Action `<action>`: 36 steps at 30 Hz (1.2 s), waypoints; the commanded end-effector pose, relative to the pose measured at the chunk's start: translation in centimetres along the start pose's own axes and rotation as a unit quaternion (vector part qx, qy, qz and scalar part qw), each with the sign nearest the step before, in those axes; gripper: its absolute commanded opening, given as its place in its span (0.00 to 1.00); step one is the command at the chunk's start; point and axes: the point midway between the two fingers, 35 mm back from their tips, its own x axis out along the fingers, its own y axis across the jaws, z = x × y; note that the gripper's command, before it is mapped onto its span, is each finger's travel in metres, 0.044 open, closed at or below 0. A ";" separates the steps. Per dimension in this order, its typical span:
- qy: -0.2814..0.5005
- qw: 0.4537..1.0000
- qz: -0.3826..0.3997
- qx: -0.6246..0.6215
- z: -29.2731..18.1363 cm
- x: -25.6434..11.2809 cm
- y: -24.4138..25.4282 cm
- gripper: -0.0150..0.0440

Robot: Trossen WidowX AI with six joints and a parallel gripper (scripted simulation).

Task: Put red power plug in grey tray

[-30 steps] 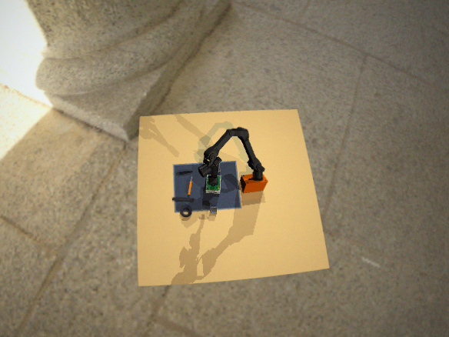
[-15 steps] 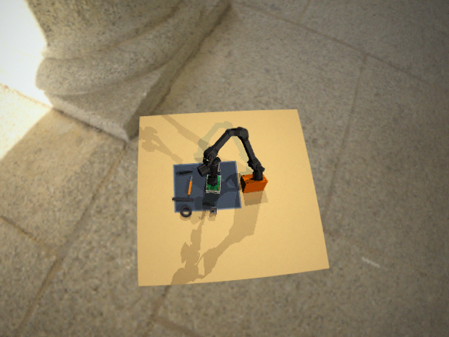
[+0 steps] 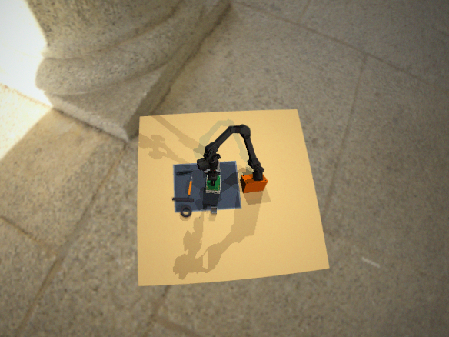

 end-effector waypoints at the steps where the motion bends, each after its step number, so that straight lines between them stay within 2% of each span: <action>1: -0.005 1.000 0.000 0.002 0.2 -0.1 -1.4 0.25; 23: -0.006 1.000 -0.002 0.002 1.0 0.0 -9.0 0.25; 36: -0.006 1.000 -0.002 0.002 1.1 0.4 -9.2 0.25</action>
